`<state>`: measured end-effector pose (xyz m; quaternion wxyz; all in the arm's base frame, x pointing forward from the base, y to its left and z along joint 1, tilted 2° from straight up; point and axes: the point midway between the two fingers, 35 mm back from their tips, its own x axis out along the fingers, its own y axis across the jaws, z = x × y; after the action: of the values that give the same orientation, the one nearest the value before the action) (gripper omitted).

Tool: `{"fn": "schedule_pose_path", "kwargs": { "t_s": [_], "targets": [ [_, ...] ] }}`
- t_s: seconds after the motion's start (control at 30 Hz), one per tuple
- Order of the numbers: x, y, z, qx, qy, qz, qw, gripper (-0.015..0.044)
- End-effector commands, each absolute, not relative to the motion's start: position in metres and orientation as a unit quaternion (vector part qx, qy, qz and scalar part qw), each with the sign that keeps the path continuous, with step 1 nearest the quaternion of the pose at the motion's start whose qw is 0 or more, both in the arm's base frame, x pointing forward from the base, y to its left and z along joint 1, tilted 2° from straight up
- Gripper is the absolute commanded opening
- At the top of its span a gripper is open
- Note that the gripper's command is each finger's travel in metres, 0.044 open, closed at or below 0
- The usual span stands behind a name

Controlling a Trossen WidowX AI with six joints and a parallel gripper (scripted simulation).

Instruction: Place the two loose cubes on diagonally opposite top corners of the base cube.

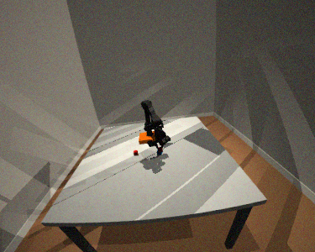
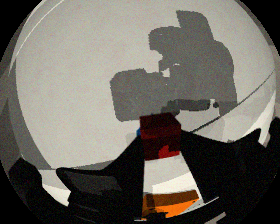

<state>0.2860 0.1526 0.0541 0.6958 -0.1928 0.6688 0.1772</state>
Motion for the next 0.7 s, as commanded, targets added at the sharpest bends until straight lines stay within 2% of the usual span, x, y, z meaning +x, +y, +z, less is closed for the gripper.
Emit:
{"fn": "schedule_pose_path", "kwargs": {
  "t_s": [0.0, 0.1, 0.67],
  "targets": [
    [0.286, 0.152, 0.053, -0.193, 0.669, 0.177, 0.695, 0.0131],
    [0.286, 0.152, 0.053, -0.193, 0.669, 0.177, 0.695, 0.0205],
    [0.285, 0.153, 0.074, -0.193, 0.669, 0.177, 0.696, 0.0205]
  ]
}}
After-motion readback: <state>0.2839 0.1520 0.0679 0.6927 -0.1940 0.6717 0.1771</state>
